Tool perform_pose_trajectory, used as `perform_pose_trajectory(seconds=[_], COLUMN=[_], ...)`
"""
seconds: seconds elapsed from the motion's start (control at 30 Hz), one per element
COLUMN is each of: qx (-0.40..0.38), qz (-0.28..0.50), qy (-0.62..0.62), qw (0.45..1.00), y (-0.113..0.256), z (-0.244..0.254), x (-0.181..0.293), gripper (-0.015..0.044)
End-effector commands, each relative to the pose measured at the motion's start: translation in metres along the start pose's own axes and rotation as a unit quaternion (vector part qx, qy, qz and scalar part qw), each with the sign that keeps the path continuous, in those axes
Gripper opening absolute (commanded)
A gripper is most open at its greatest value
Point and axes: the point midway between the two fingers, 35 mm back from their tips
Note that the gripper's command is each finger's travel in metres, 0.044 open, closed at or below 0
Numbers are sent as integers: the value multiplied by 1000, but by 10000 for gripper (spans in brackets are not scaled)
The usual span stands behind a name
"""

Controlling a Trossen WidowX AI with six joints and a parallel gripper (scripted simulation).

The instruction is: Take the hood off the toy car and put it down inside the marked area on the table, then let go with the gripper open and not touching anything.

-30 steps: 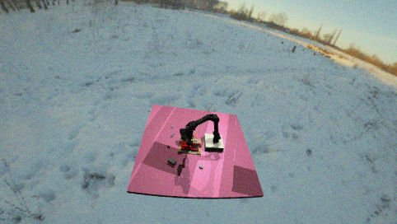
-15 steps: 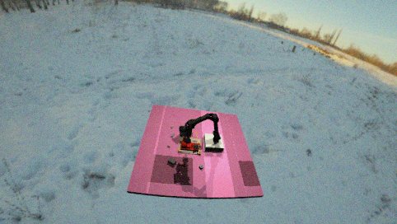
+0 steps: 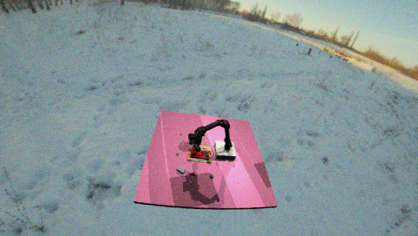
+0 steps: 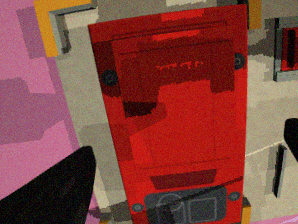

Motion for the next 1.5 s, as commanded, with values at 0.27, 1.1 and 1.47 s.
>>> perform_pose_trajectory(seconds=[0.27, 1.1, 1.47], qx=[3, 3, 3], qz=[2, 2, 2], qy=[-3, -3, -3], qw=[1000, 1000, 1000], y=[-11, -29, -37], z=[-1, -1, -1], x=[1, 2, 3], gripper=[440, 440, 440])
Point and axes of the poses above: the point midway between the two fingers, 35 mm back from their tips, its own y axis back along the fingers, its own z axis across the jaws, x = y × z, and after that the axes turned 6 degrees about -y, right-handed
